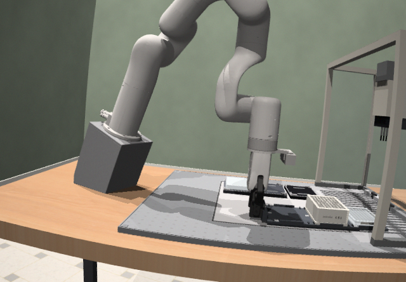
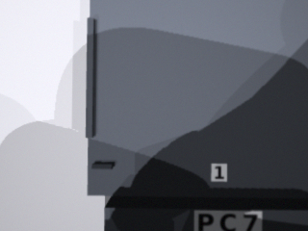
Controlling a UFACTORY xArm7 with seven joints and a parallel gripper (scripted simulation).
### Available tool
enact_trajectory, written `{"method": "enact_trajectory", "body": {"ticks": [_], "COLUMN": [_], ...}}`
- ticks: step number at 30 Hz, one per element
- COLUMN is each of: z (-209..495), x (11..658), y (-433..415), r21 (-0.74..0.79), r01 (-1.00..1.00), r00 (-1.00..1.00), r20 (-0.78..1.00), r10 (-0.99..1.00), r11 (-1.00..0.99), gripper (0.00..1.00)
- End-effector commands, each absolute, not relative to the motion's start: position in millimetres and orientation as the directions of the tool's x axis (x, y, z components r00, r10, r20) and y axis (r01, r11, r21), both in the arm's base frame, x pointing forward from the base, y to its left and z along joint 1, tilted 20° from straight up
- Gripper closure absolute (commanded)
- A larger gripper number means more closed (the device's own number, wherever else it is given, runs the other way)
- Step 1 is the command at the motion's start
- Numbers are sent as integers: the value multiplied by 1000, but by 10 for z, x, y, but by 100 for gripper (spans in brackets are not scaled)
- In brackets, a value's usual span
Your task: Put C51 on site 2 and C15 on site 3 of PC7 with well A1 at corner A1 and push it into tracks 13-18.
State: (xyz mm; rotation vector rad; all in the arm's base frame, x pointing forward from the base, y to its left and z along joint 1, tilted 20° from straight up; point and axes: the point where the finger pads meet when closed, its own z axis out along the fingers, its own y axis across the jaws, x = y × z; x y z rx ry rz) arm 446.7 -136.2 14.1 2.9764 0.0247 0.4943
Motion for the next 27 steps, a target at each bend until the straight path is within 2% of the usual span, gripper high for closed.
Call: {"method": "enact_trajectory", "body": {"ticks": [1, 27], "z": [172, 246], "x": [4526, 4744], "y": [-1362, -1353], "r21": [127, 127], "r01": [-5, -5], "r00": [945, 945], "r20": [324, 324], "r10": [37, 37], "r11": [-992, -992], "gripper": [18, 18]}}
